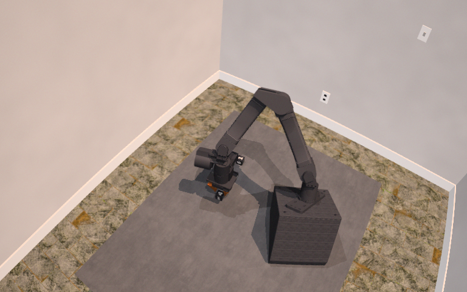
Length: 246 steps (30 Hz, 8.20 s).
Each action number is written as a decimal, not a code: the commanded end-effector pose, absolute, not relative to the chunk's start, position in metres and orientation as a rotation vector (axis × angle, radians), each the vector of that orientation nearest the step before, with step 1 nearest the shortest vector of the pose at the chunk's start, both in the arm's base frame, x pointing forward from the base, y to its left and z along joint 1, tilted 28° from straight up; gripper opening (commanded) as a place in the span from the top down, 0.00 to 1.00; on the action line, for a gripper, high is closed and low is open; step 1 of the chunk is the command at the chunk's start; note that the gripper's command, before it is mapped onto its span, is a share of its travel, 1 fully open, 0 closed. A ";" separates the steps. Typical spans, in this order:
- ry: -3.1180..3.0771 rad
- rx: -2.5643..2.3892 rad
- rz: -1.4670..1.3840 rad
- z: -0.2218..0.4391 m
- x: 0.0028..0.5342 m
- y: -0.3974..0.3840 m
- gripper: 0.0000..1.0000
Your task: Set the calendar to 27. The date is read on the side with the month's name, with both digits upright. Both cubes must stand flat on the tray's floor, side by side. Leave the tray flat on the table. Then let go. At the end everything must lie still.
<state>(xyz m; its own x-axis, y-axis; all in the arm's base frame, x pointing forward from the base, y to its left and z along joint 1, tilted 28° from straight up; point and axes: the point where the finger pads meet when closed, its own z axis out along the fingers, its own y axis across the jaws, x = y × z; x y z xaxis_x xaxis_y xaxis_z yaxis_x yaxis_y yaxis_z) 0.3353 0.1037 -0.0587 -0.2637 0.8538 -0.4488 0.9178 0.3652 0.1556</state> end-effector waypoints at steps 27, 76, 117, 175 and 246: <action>2.172 1.528 -0.172 -0.055 0.339 0.107 0.55; 2.171 1.528 -0.173 -0.080 0.347 0.097 0.55; 2.171 1.528 -0.173 -0.080 0.347 0.097 0.74; 2.146 1.559 -0.163 0.058 0.338 0.059 0.74; 2.146 1.559 -0.164 0.001 0.359 0.035 0.74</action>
